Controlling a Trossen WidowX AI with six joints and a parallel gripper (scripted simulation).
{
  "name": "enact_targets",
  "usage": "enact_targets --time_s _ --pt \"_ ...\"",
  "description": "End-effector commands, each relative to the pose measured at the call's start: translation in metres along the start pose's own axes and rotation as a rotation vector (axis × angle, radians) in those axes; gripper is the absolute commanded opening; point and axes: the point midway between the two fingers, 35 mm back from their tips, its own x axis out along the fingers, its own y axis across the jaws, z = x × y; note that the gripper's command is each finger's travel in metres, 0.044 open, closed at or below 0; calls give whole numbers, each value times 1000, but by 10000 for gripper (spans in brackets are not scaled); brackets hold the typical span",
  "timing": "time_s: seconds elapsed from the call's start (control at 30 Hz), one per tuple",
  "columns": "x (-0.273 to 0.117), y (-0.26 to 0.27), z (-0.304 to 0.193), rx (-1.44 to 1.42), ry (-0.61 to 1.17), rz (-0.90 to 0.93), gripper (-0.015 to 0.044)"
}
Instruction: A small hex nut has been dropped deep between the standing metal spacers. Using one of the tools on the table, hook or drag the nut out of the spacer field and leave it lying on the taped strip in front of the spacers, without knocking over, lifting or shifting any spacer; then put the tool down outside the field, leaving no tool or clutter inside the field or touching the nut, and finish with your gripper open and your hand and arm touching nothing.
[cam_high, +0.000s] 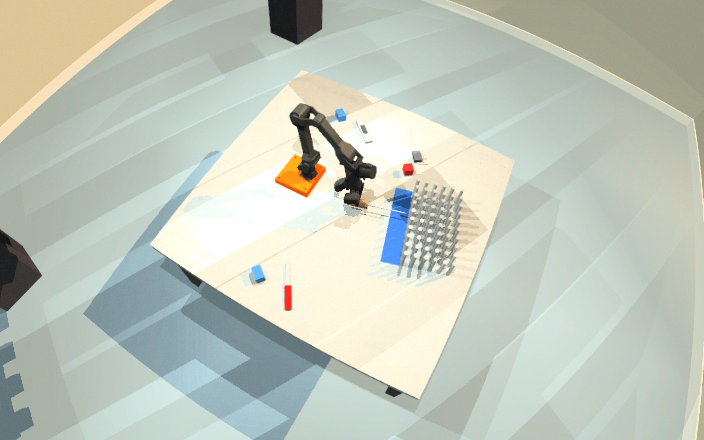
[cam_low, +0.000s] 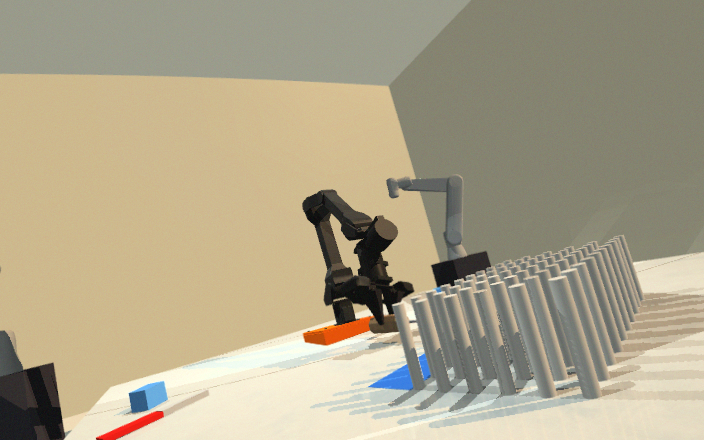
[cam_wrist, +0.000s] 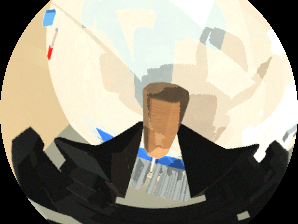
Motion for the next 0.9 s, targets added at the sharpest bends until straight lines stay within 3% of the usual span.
enact_targets --time_s 0.0,0.87 --pt "1 1 -3 4 1 5 0" --pt "4 1 -19 4 2 5 0"
